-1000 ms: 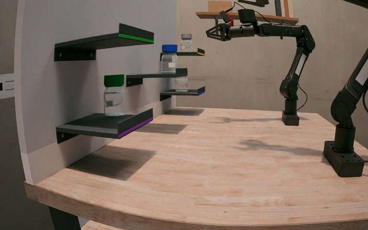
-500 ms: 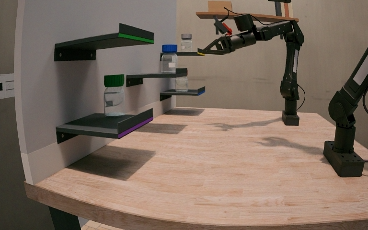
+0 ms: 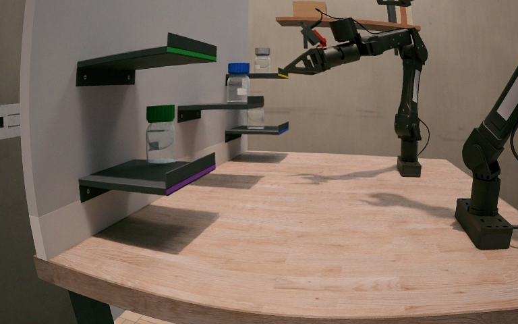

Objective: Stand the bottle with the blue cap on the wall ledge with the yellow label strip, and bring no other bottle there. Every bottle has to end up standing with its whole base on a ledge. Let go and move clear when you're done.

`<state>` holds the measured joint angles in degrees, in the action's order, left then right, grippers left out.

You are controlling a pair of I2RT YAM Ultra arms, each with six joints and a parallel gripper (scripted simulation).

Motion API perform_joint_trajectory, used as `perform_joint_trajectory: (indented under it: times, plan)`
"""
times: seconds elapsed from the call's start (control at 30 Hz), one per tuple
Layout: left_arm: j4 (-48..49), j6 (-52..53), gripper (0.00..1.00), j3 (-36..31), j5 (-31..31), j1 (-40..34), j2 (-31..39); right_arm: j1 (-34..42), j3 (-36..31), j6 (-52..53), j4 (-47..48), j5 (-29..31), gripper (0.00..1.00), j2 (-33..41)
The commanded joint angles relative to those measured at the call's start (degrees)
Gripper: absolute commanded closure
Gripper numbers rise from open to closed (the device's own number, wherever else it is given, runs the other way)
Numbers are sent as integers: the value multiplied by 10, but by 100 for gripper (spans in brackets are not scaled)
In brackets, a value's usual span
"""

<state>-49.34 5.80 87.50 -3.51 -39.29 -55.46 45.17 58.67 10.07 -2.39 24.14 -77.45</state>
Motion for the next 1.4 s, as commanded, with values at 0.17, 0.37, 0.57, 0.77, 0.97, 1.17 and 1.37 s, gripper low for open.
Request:
perform_joint_trajectory:
  times: [0.17, 0.37, 0.57, 0.77, 0.97, 1.17, 1.37]
  plan:
    - [-15, -1, 11, 20, -4, -4, 4, 6, 20, 1, 34, 8, 6, 1]
    - [-15, -1, 11, 20, -4, -4, 4, -9, -6, -35, 154, 4, 6, -24]
    - [-15, -1, 11, 20, -4, -4, 4, -24, -23, -65, 267, -3, 6, -74]
    - [-15, -1, 11, 20, -4, -4, 4, -41, -27, -99, 403, -10, 6, -151]
    - [-15, -1, 11, 20, -4, -4, 4, -46, -24, -100, 423, -15, 6, -181]
    - [-15, -1, 11, 20, -4, -4, 4, -46, -23, -101, 427, -16, 6, -179]
    - [-15, -1, 11, 20, -4, -4, 4, -46, -23, -101, 427, -15, 6, -180]
